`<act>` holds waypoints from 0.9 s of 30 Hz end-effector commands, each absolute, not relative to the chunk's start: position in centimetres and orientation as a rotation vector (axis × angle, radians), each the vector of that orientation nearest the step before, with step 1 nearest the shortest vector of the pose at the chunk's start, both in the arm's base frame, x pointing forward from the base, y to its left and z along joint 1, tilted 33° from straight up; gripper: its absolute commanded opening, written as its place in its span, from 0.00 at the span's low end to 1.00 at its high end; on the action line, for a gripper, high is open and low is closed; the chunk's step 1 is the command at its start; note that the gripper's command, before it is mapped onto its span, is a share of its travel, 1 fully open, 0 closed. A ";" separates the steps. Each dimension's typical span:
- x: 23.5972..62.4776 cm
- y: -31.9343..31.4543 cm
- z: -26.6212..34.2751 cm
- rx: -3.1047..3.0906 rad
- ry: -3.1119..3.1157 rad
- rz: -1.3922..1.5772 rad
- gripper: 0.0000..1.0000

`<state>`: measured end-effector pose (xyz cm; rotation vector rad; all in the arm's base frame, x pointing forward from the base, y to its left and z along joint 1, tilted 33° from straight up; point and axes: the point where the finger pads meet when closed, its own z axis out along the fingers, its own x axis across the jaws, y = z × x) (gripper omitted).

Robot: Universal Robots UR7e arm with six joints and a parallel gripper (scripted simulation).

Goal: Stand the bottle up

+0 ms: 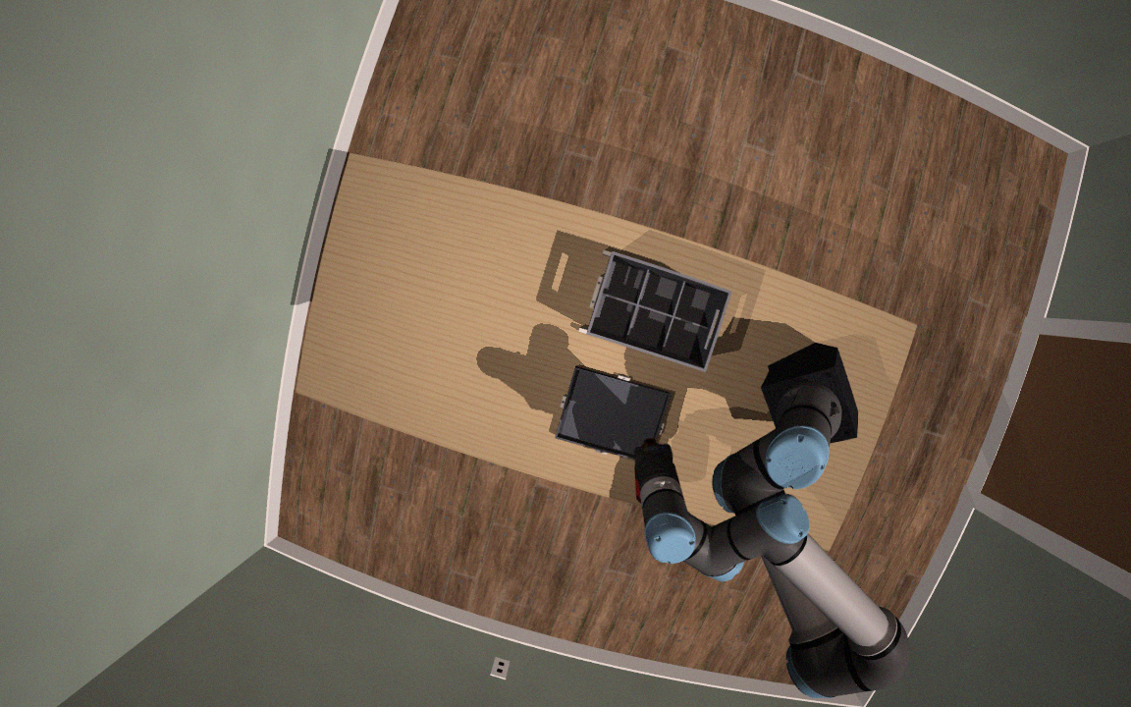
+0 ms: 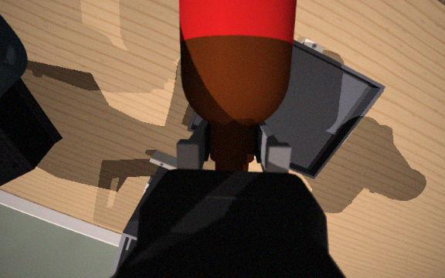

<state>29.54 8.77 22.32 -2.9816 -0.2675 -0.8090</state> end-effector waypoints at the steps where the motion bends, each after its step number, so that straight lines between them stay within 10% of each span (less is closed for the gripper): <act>1: 29.5 8.8 22.3 -3.010 -0.262 -0.808 0.00; 27: 29.7 8.9 22.6 -3.097 -0.213 -0.881 0.00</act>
